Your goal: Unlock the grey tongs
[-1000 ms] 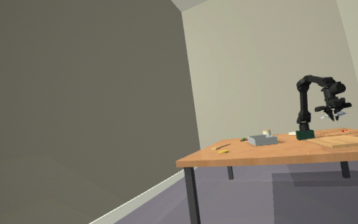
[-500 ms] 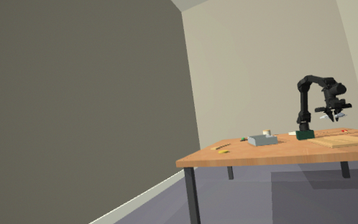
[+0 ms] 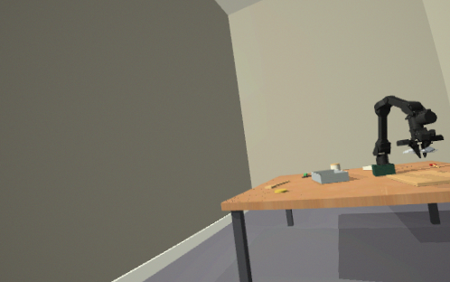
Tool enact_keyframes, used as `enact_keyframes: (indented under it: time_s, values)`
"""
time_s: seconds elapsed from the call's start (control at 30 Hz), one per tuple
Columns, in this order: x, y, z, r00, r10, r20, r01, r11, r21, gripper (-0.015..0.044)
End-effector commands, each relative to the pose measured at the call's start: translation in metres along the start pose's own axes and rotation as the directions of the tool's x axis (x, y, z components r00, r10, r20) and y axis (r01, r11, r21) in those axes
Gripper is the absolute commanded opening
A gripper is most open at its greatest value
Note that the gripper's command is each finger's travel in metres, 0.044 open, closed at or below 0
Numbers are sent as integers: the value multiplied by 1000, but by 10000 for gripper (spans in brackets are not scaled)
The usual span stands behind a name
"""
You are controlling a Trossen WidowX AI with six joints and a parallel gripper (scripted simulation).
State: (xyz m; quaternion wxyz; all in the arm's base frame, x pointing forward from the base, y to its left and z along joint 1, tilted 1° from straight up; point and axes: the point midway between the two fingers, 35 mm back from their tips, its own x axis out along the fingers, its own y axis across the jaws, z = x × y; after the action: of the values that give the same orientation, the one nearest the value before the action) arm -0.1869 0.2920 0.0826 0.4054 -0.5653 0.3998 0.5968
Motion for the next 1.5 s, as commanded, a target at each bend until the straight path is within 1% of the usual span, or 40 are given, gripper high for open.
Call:
enact_keyframes:
  time_s: [0.0,0.97,1.17,1.47]
  values:
    - [9,1,0,1000,1,-11,-1,1000,5,-150]
    - [57,0,-4,1000,0,-11,0,1000,4,-150]
    - [60,0,-4,1000,0,-11,0,1000,4,-150]
    - [56,0,-3,1000,-1,-5,1,1000,0,86]
